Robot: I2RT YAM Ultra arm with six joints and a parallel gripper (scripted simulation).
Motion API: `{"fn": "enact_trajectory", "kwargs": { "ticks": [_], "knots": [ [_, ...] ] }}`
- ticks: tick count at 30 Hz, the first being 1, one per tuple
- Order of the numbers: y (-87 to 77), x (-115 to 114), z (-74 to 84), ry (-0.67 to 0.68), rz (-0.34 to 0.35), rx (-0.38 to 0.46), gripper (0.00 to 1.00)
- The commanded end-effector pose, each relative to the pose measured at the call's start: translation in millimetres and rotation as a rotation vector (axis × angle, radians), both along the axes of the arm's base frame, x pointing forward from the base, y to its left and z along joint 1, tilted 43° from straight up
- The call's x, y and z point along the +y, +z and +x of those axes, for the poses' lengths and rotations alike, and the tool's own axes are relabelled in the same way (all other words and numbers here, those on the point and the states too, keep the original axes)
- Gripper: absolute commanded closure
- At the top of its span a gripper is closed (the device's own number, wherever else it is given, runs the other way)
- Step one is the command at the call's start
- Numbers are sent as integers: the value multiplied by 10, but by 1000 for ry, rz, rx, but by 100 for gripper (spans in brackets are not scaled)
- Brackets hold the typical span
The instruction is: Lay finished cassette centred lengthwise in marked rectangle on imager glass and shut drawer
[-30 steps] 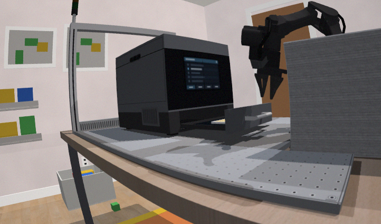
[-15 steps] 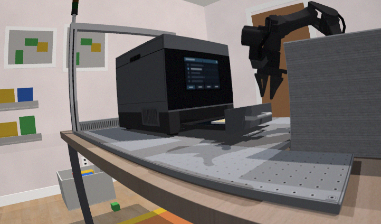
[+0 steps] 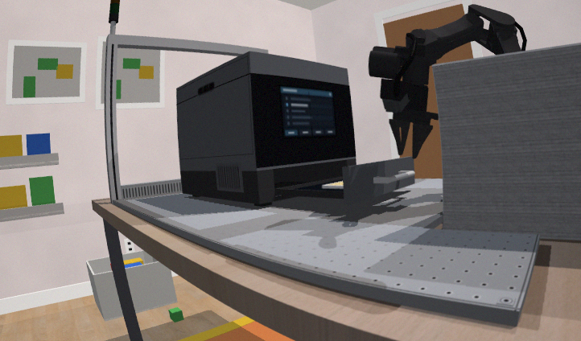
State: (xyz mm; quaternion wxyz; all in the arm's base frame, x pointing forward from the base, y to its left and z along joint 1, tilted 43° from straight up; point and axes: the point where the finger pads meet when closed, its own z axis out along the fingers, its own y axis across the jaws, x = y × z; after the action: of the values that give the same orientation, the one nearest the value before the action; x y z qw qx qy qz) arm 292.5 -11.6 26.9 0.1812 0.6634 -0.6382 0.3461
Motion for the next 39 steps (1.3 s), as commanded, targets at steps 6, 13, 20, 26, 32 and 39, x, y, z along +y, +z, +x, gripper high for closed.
{"fn": "enact_trajectory", "kwargs": {
  "ticks": [6, 13, 20, 26, 32, 39],
  "knots": [
    [-116, -50, 21, 16, -6, 11, 65],
    [-172, -107, 57, 16, -4, 7, 65],
    [-189, -96, 130, 27, 3, -8, 65],
    [-284, -208, 74, 16, -3, 12, 65],
    [-333, -255, 106, 16, 1, 8, 65],
    [-385, -299, 114, 16, 3, 11, 65]
  ]
}}
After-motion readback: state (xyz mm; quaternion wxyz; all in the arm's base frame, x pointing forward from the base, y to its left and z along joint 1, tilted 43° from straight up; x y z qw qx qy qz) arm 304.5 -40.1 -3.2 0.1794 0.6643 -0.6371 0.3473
